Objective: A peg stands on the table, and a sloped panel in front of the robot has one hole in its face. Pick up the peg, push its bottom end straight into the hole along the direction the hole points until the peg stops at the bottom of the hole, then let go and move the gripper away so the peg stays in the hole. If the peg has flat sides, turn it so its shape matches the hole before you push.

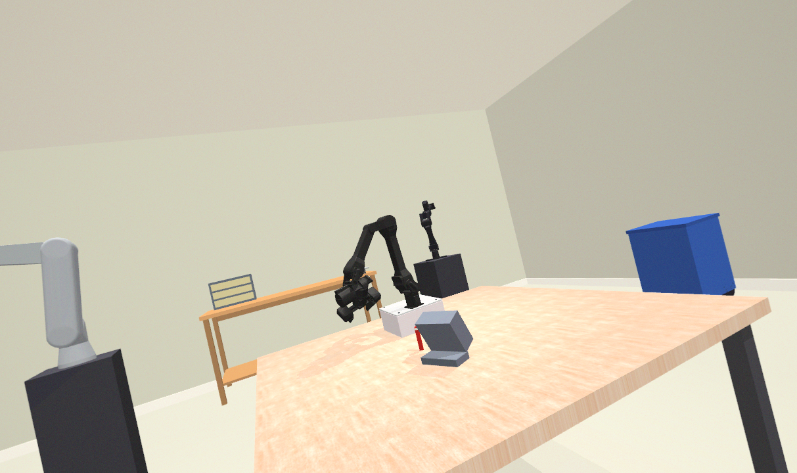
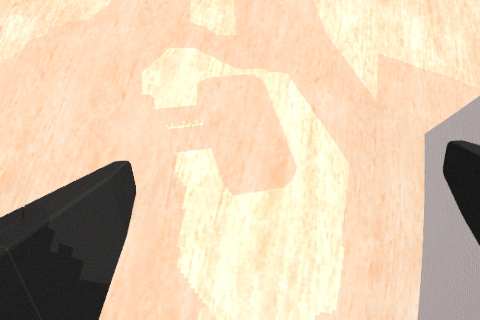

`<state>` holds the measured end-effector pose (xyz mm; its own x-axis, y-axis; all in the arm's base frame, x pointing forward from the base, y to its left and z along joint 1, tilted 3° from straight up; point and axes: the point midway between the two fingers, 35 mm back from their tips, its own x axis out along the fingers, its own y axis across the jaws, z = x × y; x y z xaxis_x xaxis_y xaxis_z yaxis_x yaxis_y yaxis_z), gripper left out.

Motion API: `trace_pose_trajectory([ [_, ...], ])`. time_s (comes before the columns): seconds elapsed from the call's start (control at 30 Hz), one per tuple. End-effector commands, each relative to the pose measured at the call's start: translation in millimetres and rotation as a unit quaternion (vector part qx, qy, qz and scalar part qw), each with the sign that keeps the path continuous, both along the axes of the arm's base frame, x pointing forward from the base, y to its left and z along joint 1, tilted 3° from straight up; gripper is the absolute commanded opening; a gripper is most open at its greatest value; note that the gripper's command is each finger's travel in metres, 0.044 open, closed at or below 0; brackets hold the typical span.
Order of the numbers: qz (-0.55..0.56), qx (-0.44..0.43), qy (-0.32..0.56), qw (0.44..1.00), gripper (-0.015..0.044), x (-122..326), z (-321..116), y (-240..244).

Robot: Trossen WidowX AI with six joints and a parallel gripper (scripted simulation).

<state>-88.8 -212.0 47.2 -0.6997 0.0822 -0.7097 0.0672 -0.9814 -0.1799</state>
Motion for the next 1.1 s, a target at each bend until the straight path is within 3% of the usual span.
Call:
trace_pose_trajectory([
  [0.0,0.014,-0.012,-0.022,1.000,0.0440,15.6,-2.3,-8.5],
  [1.07,0.150,-0.038,-0.193,0.969,0.0440,157.9,-7.9,-32.2],
])
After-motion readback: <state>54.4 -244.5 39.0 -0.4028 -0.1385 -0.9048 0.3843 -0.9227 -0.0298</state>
